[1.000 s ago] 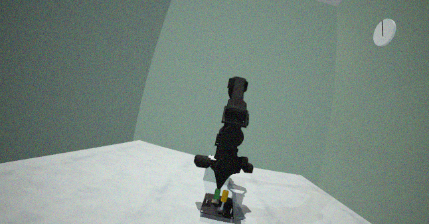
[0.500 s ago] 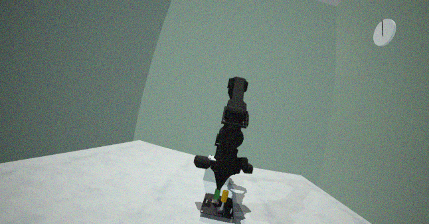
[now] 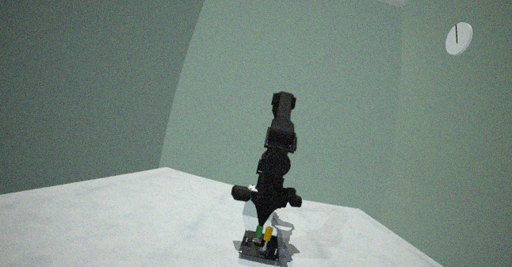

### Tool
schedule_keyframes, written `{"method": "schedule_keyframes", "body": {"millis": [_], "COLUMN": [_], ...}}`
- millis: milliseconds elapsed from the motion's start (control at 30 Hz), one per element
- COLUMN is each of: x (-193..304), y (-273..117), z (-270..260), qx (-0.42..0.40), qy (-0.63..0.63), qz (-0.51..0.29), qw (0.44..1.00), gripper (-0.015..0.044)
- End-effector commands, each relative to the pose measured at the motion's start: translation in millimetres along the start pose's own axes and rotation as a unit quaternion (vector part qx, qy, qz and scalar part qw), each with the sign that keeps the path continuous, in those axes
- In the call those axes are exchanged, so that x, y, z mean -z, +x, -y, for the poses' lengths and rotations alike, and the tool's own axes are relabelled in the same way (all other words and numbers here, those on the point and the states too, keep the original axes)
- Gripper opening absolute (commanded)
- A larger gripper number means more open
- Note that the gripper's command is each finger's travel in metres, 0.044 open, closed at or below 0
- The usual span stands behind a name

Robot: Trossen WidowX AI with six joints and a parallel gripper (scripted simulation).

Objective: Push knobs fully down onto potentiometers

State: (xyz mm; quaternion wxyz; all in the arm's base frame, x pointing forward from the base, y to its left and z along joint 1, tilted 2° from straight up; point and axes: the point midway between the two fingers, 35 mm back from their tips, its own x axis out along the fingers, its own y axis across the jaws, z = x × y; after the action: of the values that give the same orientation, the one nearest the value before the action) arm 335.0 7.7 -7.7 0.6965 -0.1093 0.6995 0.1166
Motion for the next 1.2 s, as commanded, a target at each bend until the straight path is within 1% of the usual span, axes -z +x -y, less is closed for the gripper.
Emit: {"method": "schedule_keyframes", "body": {"millis": [0,1167], "x": [0.1,0.1], "y": [1.1,5.1], "z": [0.6,0.6], "qx": [0.002,0.002], "qy": [-0.003,-0.003], "qz": [0.0,0.0], "qw": [1.0,1.0], "gripper": [0.0,0.0]}}
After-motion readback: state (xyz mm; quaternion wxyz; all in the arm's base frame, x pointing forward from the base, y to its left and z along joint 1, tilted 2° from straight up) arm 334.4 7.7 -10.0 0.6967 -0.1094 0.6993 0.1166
